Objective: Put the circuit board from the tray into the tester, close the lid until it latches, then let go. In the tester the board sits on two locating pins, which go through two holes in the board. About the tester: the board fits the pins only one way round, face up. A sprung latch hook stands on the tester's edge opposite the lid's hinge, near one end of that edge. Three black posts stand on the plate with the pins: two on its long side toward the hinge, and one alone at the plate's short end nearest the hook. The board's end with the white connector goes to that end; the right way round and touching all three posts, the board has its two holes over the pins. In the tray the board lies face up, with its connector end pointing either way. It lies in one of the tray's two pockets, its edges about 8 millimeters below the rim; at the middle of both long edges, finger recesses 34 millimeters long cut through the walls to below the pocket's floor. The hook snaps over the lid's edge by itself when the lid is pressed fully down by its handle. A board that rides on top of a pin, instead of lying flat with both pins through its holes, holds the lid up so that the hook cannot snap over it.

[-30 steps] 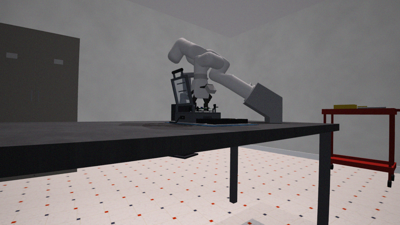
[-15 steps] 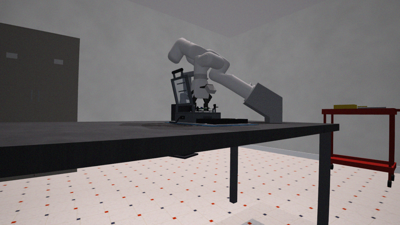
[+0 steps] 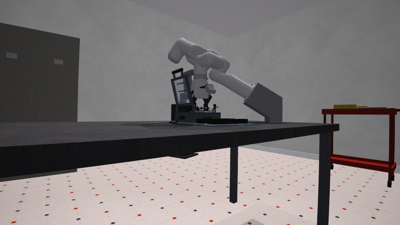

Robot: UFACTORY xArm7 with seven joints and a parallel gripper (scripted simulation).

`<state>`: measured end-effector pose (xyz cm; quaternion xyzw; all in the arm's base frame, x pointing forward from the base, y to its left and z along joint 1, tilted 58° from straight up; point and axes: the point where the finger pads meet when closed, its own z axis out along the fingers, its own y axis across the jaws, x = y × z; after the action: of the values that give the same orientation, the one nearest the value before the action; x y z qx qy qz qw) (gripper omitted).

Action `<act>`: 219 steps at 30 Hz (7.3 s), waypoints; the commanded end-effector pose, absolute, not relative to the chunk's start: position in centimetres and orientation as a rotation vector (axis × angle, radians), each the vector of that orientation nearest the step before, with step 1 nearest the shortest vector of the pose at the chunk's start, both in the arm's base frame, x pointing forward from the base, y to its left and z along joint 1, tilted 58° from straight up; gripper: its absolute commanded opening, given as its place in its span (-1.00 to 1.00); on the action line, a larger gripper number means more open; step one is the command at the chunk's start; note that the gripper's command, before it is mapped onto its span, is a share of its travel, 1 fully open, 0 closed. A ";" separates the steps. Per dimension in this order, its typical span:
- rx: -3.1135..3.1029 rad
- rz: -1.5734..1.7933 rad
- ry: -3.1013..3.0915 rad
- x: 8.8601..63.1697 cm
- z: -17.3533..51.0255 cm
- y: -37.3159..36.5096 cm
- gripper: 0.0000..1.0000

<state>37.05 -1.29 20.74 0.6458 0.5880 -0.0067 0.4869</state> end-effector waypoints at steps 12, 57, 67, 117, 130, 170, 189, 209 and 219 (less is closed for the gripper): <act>1.569 -0.013 1.432 37.1 20.8 -1.2 0.58; 1.569 -0.013 1.432 37.2 20.8 -1.2 0.58; 1.569 -0.013 1.432 37.2 20.8 -1.2 0.58; 1.569 -0.013 1.432 37.5 20.6 -1.5 0.58; 1.569 -0.013 1.432 37.5 20.6 -1.5 1.00; 1.569 -0.013 1.432 37.4 20.7 -1.3 1.00; 1.569 -0.013 1.432 35.1 22.8 1.2 1.00; 1.569 -0.013 1.432 29.1 28.3 7.9 1.00; 1.569 -0.013 1.432 26.7 30.6 10.6 1.00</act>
<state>27.44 9.68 29.84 0.6455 0.5885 -0.0065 0.4868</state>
